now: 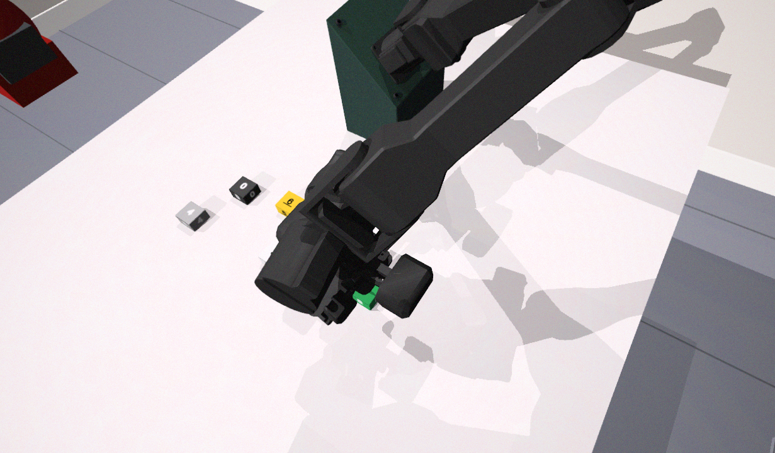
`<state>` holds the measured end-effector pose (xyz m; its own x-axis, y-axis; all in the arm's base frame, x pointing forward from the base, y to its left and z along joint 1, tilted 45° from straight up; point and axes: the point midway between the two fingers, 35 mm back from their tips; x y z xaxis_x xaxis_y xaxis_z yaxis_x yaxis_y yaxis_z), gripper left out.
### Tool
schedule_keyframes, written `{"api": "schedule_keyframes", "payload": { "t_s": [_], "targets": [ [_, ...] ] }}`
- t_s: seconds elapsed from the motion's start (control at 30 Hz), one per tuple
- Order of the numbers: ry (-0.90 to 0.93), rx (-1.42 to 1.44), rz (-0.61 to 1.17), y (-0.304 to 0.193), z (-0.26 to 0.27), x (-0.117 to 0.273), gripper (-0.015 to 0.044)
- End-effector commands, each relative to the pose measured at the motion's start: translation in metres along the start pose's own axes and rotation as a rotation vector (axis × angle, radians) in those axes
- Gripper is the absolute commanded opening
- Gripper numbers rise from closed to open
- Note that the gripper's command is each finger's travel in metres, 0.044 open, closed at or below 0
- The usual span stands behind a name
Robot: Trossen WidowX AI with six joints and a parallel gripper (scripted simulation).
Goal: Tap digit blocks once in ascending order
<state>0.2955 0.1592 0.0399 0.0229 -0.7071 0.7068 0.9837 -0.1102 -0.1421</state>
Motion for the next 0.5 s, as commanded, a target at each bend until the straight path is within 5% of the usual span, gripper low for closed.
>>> {"api": "schedule_keyframes", "payload": {
  "t_s": [0.0,0.1,0.47],
  "targets": [
    [0.001,0.002,-0.005,0.001,0.000,0.021,0.0020],
    [0.001,0.001,-0.005,0.001,0.000,0.023,0.0020],
    [0.004,-0.013,-0.005,-0.058,0.048,0.093,0.0309]
  ]
}}
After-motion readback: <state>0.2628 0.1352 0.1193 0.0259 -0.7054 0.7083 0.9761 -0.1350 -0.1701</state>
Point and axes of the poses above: the point midway between the two fingers, 35 mm back from their tips, its own x axis back along the fingers, its own z axis across the jaws, y = z × x, and after that the axes turned 12 degrees about -x, right-handed
